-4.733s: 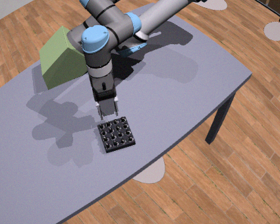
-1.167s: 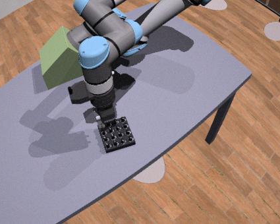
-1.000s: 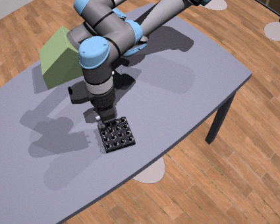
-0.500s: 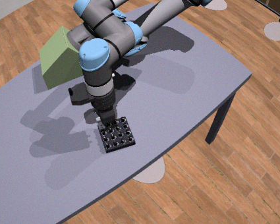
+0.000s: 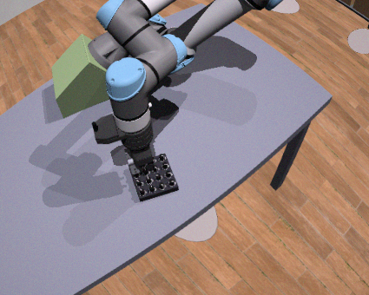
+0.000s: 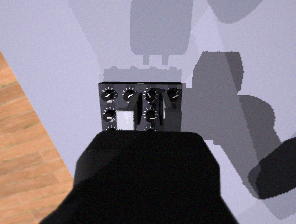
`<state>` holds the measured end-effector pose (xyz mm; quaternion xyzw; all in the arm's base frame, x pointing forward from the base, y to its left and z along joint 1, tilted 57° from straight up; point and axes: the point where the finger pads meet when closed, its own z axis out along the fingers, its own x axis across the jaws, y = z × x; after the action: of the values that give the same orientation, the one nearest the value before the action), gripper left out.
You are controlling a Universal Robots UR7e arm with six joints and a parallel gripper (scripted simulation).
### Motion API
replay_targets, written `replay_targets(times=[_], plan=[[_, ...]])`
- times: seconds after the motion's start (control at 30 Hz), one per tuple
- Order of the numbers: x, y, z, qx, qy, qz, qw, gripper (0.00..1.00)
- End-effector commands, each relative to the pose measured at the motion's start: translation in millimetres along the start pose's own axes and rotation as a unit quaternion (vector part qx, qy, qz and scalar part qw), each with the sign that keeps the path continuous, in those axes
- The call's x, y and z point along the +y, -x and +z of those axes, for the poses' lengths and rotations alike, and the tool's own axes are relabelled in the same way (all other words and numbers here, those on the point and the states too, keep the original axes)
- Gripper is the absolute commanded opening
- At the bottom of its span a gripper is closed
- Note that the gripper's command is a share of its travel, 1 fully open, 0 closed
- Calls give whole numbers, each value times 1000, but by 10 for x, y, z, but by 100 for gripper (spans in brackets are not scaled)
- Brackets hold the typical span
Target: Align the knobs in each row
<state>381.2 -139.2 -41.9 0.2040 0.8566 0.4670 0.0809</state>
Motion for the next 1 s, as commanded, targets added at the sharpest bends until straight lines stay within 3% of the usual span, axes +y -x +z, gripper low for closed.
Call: replay_targets(times=[0.0,0.97], plan=[[-4,8,63,-1,0,0,1000,46],[-6,14,175,-1,0,0,1000,46]])
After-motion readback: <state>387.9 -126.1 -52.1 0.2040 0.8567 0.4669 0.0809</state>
